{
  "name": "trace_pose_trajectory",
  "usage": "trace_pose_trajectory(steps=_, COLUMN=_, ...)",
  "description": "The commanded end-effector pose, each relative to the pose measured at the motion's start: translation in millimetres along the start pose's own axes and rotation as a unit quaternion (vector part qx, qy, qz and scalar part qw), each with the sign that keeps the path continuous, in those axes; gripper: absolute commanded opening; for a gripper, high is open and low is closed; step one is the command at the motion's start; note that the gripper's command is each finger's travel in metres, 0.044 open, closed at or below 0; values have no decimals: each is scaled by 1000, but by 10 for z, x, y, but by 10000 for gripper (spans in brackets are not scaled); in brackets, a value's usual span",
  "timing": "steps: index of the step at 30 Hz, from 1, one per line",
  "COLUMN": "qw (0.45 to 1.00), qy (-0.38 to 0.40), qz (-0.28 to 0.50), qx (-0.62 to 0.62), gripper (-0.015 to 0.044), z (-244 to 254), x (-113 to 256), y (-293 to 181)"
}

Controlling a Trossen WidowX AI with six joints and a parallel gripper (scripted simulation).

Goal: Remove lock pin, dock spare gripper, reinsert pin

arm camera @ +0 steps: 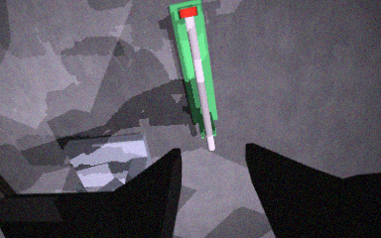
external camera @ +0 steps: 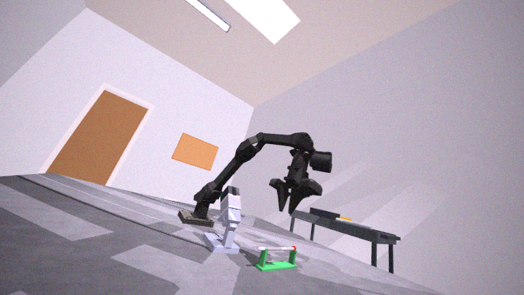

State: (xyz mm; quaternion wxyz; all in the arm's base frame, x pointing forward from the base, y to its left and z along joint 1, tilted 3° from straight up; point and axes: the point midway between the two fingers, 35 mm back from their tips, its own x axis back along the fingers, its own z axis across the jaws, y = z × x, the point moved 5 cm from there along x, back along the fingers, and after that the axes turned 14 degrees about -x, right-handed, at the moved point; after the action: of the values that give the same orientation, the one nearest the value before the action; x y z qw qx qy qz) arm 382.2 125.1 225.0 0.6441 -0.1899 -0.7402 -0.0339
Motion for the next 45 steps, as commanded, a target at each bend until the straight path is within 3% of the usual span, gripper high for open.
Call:
trace_pose_trajectory(steps=1, qw=1000, qy=-4, qz=1, qx=9, gripper=180, z=-29, x=-60, y=24)
trace_pose_trajectory(steps=14, qw=998, qy=3, qz=20, qx=51, gripper=180, z=29, x=-707, y=161)
trace_pose_trajectory(steps=45, qw=998, qy=4, qz=21, qx=53, gripper=180, z=66, x=-1164, y=243)
